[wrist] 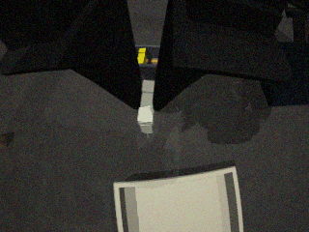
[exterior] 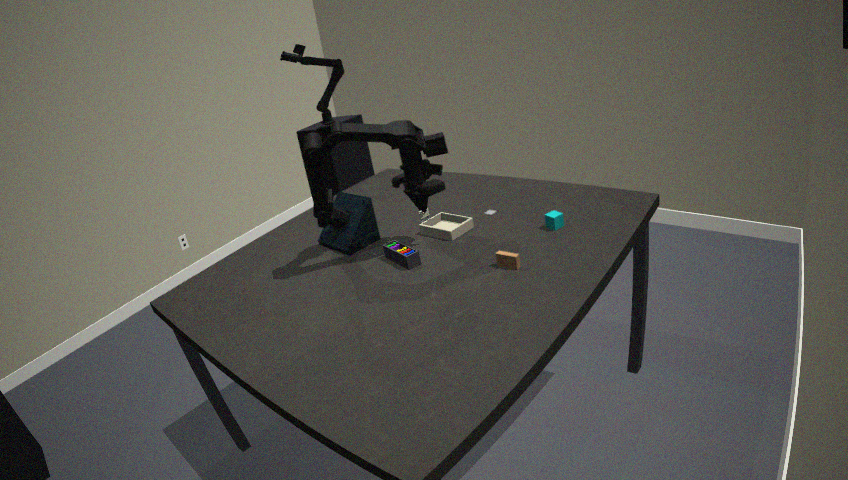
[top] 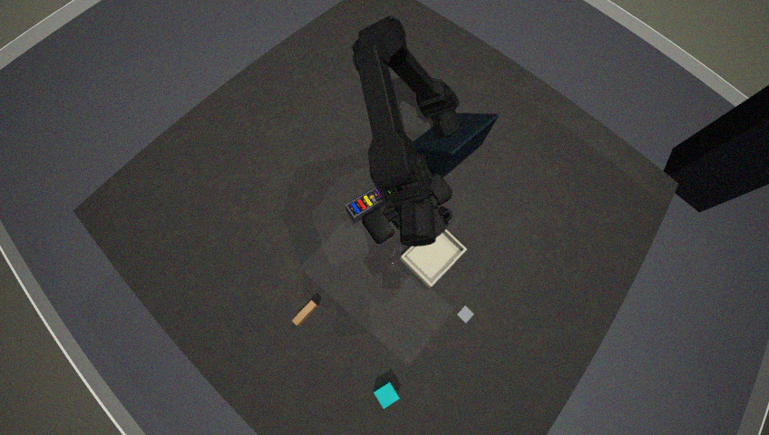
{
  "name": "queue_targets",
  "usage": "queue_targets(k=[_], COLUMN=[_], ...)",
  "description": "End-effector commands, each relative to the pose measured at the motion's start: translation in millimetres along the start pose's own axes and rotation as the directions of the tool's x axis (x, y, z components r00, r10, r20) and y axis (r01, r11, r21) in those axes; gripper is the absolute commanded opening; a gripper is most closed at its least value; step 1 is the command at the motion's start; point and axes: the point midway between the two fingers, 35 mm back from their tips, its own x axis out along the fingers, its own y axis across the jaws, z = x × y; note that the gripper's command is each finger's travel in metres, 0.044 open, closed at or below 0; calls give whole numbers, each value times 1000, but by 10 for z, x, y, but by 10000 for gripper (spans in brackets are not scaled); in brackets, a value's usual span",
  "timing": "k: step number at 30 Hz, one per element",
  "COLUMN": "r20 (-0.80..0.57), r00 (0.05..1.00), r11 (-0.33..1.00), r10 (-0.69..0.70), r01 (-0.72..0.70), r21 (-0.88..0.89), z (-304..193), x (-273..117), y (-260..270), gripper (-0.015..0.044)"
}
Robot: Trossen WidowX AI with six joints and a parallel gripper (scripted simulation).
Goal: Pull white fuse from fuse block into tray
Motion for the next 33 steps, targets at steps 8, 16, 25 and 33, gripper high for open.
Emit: queue_targets(k=[8,16,25,33], r20=[-3,-8,-8,-8], r00=[1000,1000,1000,1000], r11=[1000,1000,1000,1000], r10=[5,5,5,4], r01=[-5,-5,-5,-4], r21=[5,7,7,7], z=[632,912,914,914], x=[52,100,189,319], y=[229,376,373,371], gripper=[0,0,0,0])
